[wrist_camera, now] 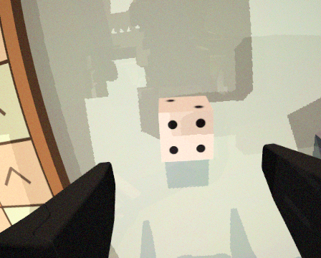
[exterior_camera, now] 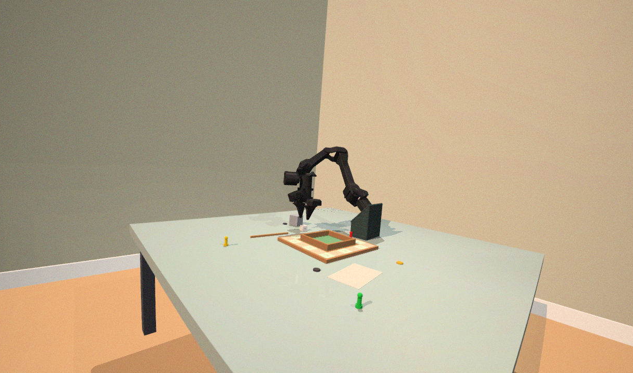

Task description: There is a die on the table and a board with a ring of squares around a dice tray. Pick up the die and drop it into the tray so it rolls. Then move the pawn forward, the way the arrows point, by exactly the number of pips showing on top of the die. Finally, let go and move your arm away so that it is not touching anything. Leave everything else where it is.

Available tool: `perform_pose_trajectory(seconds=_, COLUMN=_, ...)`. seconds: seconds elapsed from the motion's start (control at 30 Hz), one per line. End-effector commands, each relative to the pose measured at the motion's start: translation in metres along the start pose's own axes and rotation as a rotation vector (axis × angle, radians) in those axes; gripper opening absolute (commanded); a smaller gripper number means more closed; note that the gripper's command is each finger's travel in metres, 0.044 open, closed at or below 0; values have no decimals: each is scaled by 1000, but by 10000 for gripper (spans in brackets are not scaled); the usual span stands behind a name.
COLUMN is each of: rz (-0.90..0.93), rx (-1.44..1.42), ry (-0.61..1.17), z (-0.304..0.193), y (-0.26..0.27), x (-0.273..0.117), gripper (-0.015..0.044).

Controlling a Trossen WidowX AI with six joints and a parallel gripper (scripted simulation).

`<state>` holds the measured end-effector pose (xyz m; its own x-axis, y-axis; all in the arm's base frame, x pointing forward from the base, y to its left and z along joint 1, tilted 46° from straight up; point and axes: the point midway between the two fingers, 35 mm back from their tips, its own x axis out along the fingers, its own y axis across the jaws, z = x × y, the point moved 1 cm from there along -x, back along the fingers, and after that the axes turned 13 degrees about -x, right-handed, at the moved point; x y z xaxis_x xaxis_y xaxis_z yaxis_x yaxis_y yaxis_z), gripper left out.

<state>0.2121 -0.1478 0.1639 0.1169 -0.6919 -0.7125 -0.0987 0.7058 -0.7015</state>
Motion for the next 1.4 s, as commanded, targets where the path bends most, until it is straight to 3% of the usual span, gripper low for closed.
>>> perform_pose_trajectory(seconds=0.0, rz=-37, rx=31, ry=17, z=-1, y=0, x=3, gripper=275)
perform_pose_trajectory(seconds=1.13, rz=-40, rx=31, ry=18, z=-4, y=-1, x=49, gripper=275)
perform_pose_trajectory(seconds=1.37, rz=-40, rx=31, ry=18, z=-4, y=-1, x=49, gripper=111)
